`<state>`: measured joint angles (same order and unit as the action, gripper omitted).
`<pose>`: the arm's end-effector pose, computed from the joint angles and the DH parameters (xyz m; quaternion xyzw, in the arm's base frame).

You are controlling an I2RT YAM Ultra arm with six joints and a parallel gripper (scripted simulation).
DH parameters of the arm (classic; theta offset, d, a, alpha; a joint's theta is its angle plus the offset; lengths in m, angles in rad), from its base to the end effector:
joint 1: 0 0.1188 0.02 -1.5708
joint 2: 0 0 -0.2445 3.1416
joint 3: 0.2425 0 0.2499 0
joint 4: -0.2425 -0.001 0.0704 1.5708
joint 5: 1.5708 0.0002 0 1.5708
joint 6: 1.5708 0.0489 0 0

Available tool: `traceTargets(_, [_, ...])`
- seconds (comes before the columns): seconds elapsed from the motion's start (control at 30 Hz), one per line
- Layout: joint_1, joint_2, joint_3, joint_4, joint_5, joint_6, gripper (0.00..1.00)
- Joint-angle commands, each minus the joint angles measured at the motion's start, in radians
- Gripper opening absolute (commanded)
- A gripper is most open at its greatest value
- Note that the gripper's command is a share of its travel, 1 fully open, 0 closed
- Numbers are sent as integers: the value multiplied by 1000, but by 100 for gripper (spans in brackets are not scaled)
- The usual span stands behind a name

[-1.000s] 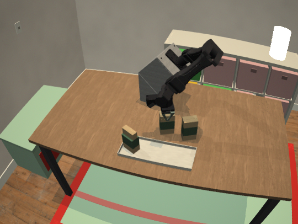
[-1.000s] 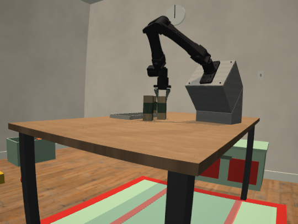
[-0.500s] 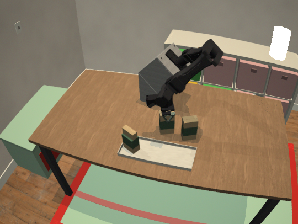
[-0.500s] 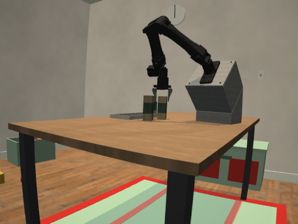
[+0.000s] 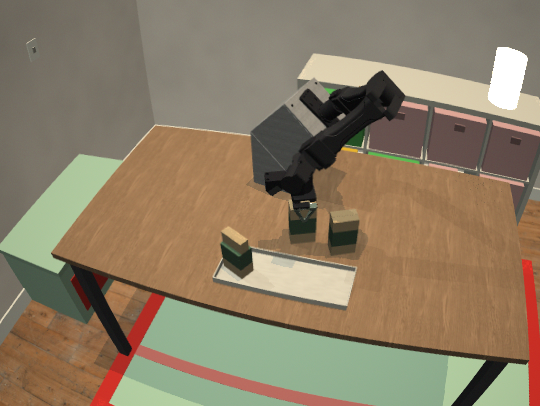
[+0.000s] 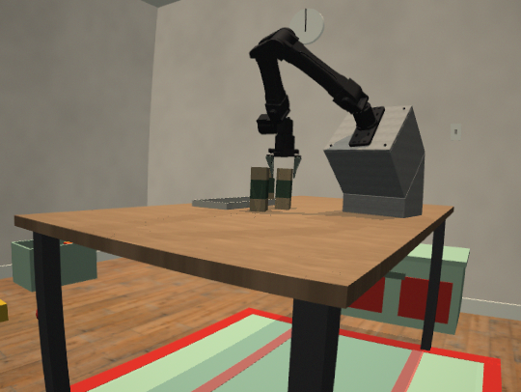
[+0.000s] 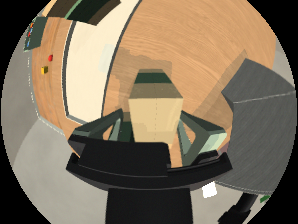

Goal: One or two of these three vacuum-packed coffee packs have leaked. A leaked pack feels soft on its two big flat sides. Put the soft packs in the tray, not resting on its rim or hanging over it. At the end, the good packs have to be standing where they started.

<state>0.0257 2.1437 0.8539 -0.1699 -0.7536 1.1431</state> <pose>0.2880 0.0419 0.0024 -0.4748 -0.7981 -0.3349 0.1596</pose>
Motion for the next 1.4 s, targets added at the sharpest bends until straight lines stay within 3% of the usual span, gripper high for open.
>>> traceTargets(0.0, [-19,-8,-11,2,10,2,77])
traceTargets(0.7, [-19,-10,-11,-1,10,1,77])
traceTargets(0.87, [-53,-62,22,-78,3,-47,77])
traceTargets(1.03, [-134,-150,35,-238,1,-144,77])
traceTargets(1.1, [-134,-150,35,-238,1,-144,77])
traceTargets(1.2, [-184,-191,66,-356,3,-213,77])
traceTargets(1.37, [-211,-190,97,-437,5,-260,77])
